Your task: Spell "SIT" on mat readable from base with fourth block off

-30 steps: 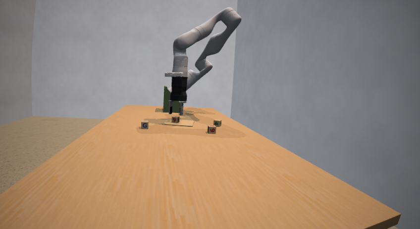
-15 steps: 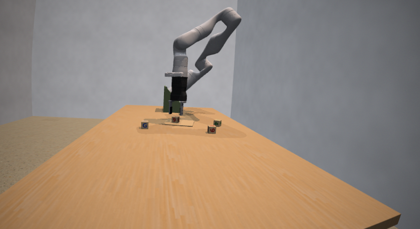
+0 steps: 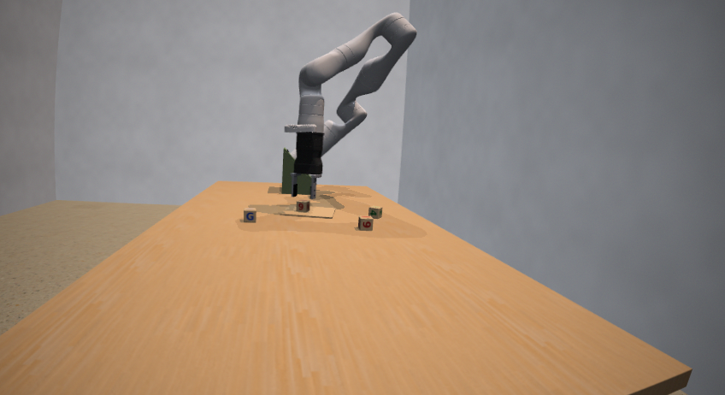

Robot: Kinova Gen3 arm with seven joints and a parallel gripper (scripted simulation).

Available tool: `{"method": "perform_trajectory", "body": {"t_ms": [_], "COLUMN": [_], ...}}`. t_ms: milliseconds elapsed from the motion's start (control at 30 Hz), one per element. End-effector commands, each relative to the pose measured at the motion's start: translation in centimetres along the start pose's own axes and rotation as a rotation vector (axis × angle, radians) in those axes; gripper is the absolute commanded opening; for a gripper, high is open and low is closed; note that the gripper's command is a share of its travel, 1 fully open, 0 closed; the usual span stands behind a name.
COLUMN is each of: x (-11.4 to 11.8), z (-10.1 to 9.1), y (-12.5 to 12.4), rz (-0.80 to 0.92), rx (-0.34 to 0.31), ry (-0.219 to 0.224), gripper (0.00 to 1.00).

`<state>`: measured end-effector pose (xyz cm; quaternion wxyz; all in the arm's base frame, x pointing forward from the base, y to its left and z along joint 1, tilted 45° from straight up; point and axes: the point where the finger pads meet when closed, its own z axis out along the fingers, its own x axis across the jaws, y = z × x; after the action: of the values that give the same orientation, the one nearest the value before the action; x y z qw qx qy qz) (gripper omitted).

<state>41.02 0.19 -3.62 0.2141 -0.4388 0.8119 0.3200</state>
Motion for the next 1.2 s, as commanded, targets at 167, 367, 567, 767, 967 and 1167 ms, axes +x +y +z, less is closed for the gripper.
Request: {"method": "perform_trajectory", "body": {"t_ms": [167,367,567,767,967,1167], "x": [-0.2,-0.1,-0.1,-0.1,-0.1,-0.1], "z": [0.4,1.5,2.9,3.5,3.8,3.8], "y": [-0.1,-0.1,-0.1,-0.1,-0.1,-0.1], "rz": [-0.005,-0.004,-0.004,-0.004,-0.004,-0.004], "rx": [0.001,0.001,0.001,0.001,0.001,0.001], "ry": [-0.002,-0.002,-0.002,-0.002,-0.002,-0.002], "gripper": [1.0,1.0,1.0,1.0,1.0,1.0]}}
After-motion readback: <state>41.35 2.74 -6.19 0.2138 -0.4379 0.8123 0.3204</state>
